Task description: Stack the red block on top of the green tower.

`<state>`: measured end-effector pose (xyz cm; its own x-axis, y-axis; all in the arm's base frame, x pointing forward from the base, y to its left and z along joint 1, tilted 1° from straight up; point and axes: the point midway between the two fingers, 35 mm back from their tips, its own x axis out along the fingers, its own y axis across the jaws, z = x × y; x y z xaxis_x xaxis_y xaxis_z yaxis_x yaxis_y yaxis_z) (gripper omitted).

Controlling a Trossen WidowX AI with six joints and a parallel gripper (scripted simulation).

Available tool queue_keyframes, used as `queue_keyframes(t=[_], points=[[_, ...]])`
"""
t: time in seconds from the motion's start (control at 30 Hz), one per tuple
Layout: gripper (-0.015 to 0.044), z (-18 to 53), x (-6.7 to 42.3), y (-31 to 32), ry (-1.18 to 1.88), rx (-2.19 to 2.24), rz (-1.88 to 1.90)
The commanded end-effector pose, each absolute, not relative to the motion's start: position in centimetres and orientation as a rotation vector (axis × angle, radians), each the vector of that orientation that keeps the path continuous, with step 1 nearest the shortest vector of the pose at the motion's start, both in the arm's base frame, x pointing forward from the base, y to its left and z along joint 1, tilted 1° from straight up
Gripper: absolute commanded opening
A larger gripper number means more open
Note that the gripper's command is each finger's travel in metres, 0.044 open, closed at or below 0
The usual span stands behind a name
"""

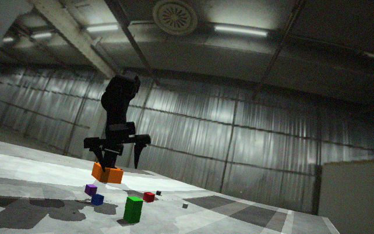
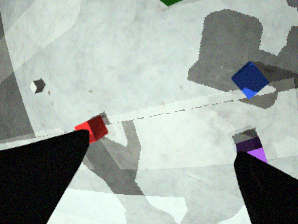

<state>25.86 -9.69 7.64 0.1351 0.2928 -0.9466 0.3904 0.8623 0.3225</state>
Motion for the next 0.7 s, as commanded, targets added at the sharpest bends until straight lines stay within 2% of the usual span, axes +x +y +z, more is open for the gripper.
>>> queue_keyframes(t=[0.0, 0.67], points=[[0.0440, 7.4, 26.2, -7.9, 1.487, 0.506, -0.064], [0.0440, 6.7, 26.7, 1.7, 1.552, 0.044, 0.081]])
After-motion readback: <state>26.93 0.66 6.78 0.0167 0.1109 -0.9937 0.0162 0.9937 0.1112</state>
